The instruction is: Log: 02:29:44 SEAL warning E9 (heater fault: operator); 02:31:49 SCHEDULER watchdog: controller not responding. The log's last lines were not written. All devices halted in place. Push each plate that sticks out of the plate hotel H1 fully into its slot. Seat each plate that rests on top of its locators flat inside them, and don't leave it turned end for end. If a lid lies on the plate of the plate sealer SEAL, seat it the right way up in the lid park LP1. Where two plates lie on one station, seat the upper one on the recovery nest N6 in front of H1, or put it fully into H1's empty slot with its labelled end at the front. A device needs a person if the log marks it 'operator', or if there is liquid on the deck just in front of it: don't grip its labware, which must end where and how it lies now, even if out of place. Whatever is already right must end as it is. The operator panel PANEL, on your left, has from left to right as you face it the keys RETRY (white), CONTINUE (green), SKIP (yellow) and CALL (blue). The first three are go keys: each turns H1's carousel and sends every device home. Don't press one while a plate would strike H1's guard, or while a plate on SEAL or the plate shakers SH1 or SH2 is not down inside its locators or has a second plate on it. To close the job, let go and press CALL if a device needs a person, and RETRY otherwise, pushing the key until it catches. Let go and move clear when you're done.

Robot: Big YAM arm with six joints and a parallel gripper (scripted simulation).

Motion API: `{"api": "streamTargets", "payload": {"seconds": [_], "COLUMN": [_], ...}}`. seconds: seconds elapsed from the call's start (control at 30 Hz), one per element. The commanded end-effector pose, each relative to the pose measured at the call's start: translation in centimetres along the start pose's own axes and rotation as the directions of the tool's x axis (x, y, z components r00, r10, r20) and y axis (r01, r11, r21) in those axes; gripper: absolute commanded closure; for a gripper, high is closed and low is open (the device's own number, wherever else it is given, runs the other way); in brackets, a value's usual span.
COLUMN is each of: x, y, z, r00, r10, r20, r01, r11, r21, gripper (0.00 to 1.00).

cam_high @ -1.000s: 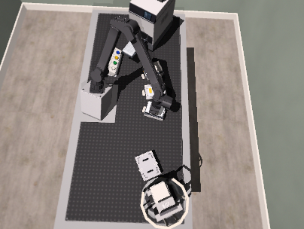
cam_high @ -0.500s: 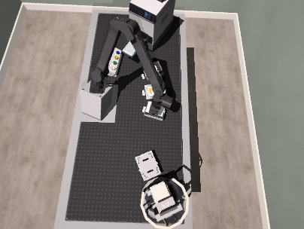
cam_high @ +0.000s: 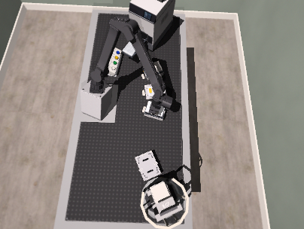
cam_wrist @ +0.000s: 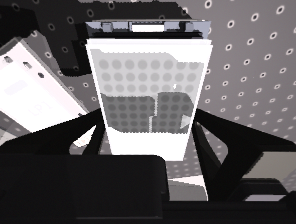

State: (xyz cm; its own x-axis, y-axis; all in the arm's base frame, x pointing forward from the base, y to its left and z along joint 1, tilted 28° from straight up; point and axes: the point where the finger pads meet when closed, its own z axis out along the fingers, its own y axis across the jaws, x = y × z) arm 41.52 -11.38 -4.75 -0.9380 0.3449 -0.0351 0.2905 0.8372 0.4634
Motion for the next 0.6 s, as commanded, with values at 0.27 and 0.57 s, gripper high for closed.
{"api": "streamTargets", "payload": {"seconds": [0.27,0.57], "x": [-2.74,-2.77], "y": [-0.13,-0.13], "z": [-3.16,-3.42], "r00": [0.997,0.997], "r10": [-0.021,-0.021], "r20": [0.072,0.072], "r01": [0.02,0.02], "r11": [1.0,1.0], "r21": [0.009,0.009], "gripper": [0.16,0.16]}}
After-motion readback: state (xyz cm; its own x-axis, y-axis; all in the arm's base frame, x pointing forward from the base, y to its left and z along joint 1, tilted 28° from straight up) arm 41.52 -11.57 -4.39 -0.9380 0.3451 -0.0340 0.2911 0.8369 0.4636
